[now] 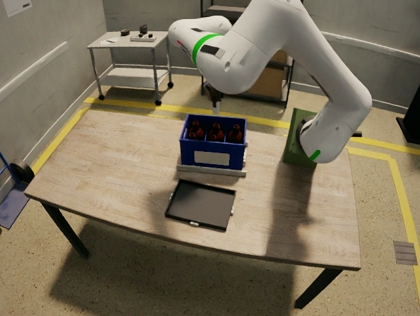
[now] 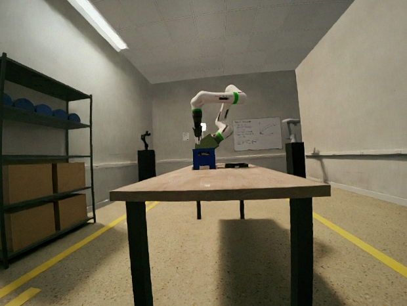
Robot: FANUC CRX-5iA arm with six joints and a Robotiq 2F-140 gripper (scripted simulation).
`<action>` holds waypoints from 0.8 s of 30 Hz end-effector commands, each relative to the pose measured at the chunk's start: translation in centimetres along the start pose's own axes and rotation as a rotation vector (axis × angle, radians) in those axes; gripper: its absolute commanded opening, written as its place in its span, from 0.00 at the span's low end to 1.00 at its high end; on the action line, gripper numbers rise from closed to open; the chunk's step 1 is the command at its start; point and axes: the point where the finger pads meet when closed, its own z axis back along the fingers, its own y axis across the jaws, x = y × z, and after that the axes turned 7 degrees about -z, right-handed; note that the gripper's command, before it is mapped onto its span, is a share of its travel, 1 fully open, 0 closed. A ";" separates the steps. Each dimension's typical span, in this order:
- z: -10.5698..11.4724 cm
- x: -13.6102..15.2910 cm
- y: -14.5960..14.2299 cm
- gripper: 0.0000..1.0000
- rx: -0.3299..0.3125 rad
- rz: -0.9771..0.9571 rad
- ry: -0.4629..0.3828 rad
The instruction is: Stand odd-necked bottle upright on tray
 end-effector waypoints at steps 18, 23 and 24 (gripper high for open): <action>0.0 0.6 -0.1 0.44 -0.001 0.000 -0.001; 0.0 0.6 -0.1 0.44 -0.001 0.000 -0.001; 0.0 0.6 -0.1 0.44 -0.001 0.000 -0.001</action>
